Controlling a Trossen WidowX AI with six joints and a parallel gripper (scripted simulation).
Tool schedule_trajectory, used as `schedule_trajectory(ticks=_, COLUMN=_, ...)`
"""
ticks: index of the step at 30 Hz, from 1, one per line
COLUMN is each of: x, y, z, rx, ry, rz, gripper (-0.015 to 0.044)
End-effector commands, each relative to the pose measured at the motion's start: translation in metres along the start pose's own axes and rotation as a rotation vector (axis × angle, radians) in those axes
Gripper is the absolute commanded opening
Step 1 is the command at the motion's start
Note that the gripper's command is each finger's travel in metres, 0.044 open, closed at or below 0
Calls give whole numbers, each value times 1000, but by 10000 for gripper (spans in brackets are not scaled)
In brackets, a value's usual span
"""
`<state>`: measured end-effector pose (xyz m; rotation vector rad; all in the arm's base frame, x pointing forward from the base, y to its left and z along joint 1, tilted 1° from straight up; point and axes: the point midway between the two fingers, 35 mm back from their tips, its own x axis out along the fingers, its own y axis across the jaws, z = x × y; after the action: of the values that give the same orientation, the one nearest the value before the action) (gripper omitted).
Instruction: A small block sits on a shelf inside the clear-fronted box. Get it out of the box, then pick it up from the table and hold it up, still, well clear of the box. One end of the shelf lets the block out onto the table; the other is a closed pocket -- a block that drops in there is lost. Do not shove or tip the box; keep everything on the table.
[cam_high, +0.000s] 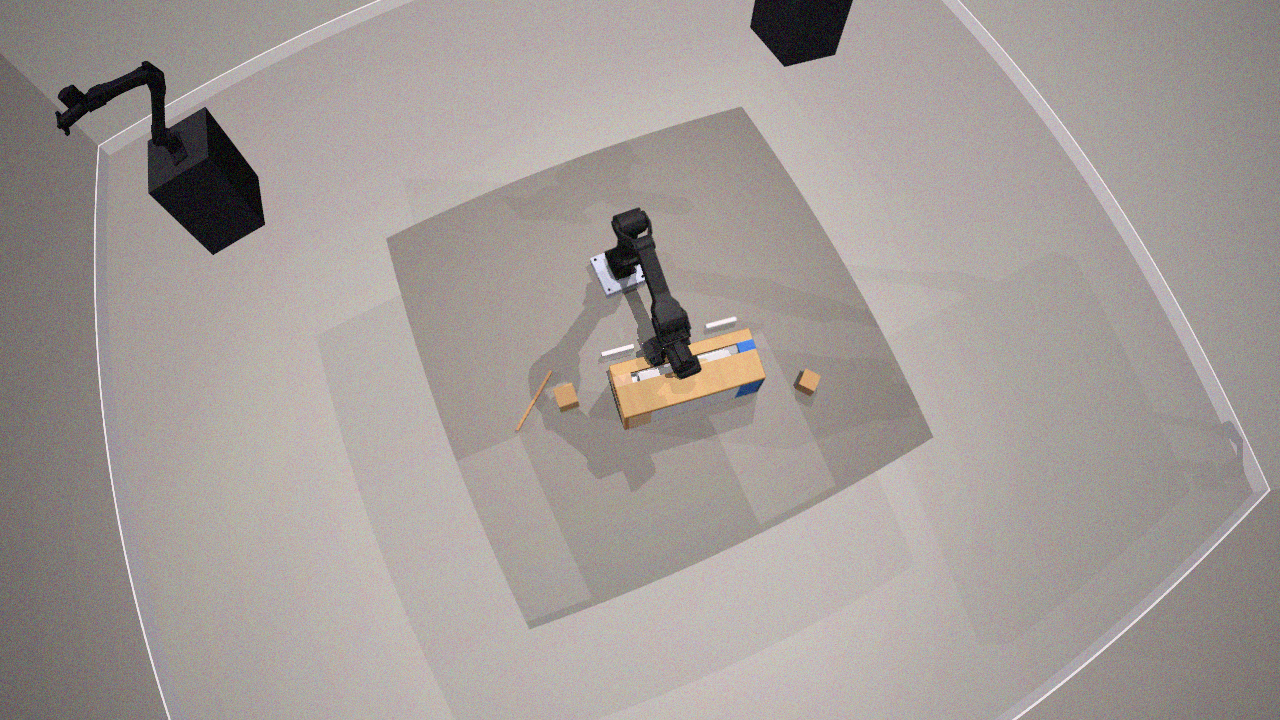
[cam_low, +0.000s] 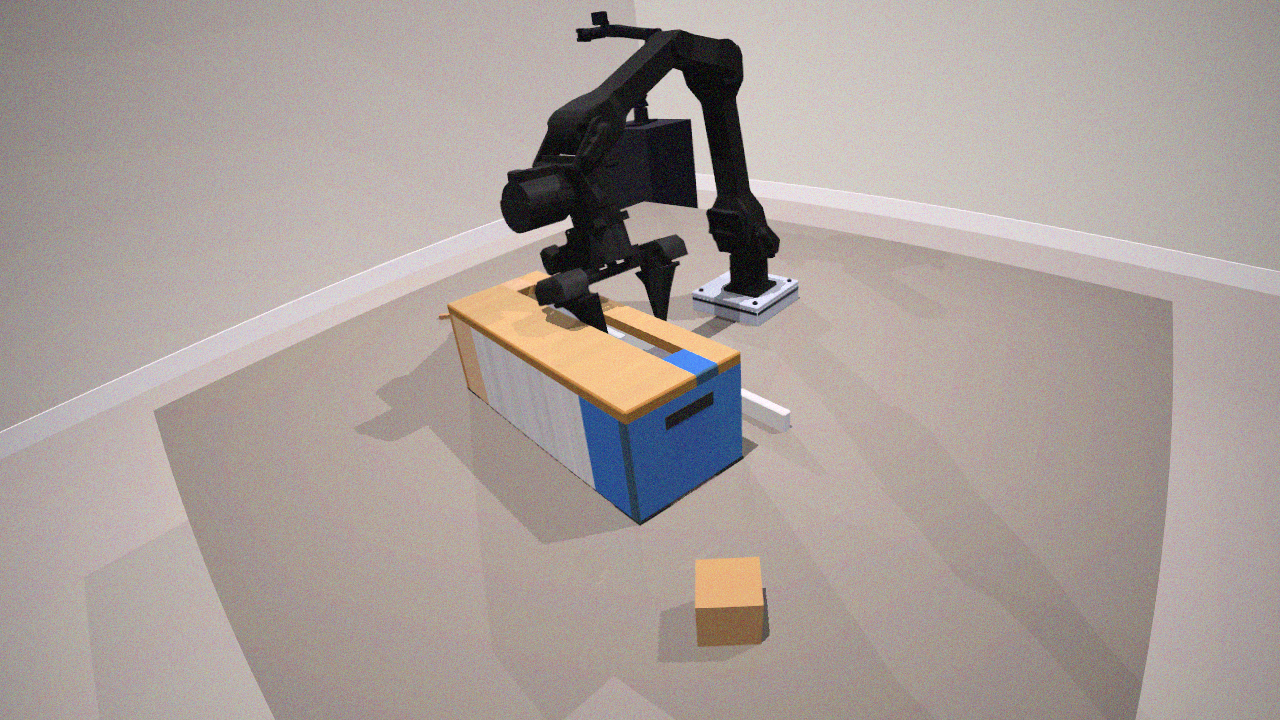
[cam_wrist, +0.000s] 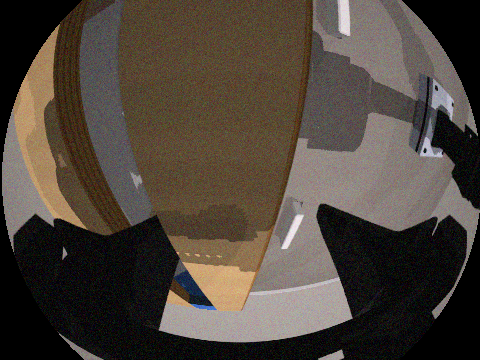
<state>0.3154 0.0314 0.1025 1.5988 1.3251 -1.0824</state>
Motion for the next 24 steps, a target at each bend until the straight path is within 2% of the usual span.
schedule_trajectory(ticks=1, x=1, y=1, z=-4, rx=3, ry=0, rz=1, gripper=400)
schedule_trajectory(ticks=17, x=7, y=1, z=-19, rx=3, ry=1, rz=1, gripper=400)
schedule_trajectory(ticks=24, x=4, y=1, z=-10, rx=3, ry=0, rz=2, gripper=400)
